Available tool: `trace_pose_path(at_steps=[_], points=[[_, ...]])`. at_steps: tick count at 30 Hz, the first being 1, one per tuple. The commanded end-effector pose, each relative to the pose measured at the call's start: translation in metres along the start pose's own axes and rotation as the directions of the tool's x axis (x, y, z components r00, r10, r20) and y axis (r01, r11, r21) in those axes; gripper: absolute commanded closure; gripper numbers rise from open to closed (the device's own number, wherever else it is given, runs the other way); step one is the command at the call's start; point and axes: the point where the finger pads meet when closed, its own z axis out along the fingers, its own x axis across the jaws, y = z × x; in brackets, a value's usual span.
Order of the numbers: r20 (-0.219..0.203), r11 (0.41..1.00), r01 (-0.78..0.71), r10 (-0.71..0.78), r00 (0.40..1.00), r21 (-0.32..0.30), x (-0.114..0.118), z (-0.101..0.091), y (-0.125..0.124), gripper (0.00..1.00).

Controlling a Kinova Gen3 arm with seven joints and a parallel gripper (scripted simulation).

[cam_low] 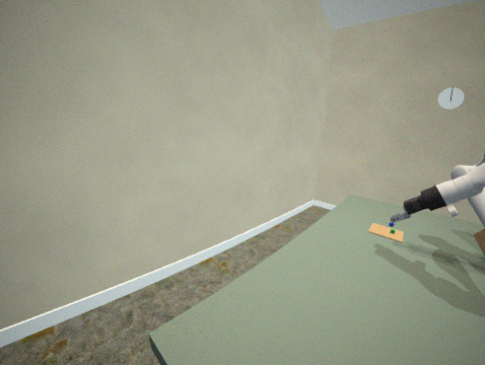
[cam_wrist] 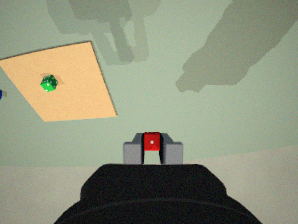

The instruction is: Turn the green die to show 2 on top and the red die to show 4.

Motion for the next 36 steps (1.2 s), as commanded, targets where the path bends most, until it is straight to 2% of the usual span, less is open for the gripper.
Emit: trace_pose_path(at_steps=[1, 10, 22, 36], points=[[-0.006, 0.994, 0.043, -0.044, 0.999, -0.097, 0.000, -0.001, -0.003, 0.66], [-0.007, 0.986, 0.042, -0.043, 0.999, -0.162, 0.000, -0.002, -0.003, 0.66], [-0.008, 0.985, 0.041, -0.043, 0.999, -0.167, 0.000, 0.000, -0.005, 0.66], [-0.007, 0.985, 0.041, -0.043, 0.999, -0.167, -0.002, 0.027, -0.040, 0.66]])
